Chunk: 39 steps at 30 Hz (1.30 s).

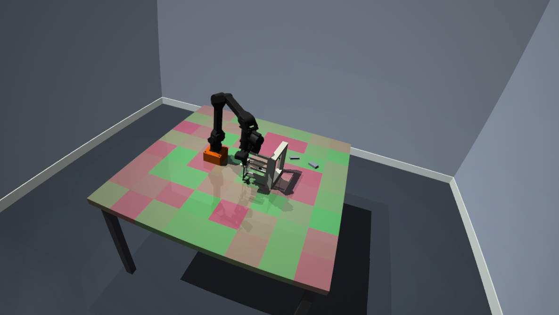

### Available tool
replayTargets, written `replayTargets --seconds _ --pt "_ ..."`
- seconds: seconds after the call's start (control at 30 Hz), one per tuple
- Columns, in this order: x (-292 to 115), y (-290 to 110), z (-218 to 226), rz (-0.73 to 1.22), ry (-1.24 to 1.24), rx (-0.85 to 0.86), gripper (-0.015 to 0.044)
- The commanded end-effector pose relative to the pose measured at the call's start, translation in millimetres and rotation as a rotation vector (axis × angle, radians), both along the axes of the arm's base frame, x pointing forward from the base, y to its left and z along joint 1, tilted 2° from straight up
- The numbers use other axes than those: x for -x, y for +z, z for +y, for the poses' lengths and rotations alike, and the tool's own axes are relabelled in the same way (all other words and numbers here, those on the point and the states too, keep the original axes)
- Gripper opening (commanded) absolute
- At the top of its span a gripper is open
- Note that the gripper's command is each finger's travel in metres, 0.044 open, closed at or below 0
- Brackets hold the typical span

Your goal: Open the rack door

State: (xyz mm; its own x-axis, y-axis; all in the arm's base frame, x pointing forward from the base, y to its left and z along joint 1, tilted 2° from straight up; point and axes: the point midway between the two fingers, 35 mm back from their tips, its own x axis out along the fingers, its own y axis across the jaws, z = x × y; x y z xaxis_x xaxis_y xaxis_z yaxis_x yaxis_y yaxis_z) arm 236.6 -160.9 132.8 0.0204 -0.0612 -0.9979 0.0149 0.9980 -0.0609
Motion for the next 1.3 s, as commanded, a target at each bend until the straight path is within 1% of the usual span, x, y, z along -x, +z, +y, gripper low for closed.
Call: replayTargets --seconds 0.0,0.3,0.33,1.27 --pt "0 0 1 0.001 0.012 -0.004 0.0050" --pt "0 0 1 0.001 0.012 -0.004 0.0287" --pt "0 0 1 0.001 0.012 -0.004 0.0297" --pt "-1 32 1 0.001 0.012 -0.004 0.0297"
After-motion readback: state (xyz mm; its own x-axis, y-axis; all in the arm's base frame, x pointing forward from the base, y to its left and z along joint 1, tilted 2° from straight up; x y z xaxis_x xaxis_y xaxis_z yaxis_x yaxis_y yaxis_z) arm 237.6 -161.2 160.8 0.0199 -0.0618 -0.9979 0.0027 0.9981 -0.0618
